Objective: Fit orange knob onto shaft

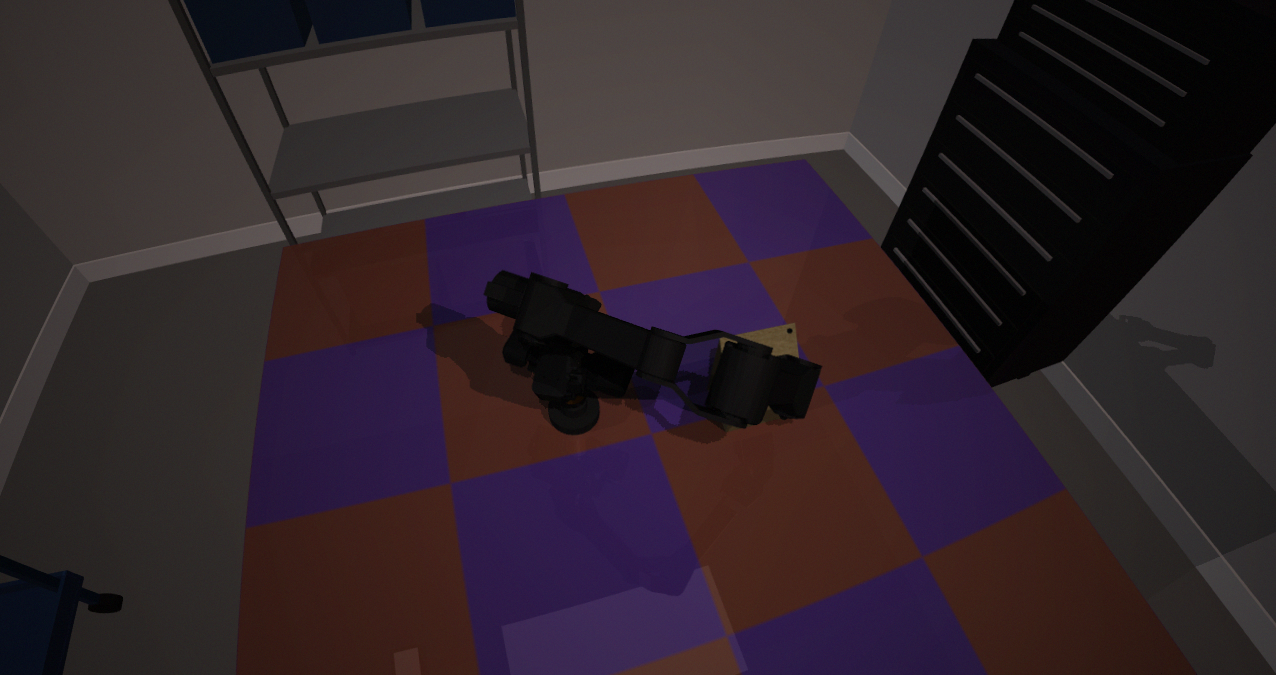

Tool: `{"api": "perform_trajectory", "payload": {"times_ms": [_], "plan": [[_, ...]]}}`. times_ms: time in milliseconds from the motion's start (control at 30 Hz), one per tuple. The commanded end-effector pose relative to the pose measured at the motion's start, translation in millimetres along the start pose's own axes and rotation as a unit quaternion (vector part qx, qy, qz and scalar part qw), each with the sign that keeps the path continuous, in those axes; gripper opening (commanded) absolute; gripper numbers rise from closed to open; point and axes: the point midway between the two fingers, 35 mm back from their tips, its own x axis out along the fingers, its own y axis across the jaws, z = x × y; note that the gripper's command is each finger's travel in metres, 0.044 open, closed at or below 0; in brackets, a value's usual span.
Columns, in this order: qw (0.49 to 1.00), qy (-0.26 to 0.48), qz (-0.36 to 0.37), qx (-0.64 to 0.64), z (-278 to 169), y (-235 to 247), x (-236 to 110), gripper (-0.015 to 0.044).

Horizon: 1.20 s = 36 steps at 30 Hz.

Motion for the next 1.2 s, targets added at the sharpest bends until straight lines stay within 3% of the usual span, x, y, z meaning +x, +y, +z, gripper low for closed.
{"api": "perform_trajectory", "payload": {"times_ms": [0, 333, 1167], "plan": [[1.0, -0.002, -0.001, -0.003, 0.5, -1.1, -2.9, 0.0], [0.994, -0.002, -0.001, -0.107, 0.4, 0.0, -3.1, 0.0], [0.994, -0.002, -0.001, -0.111, 0.9, -0.6, -4.3, 0.0]]}}
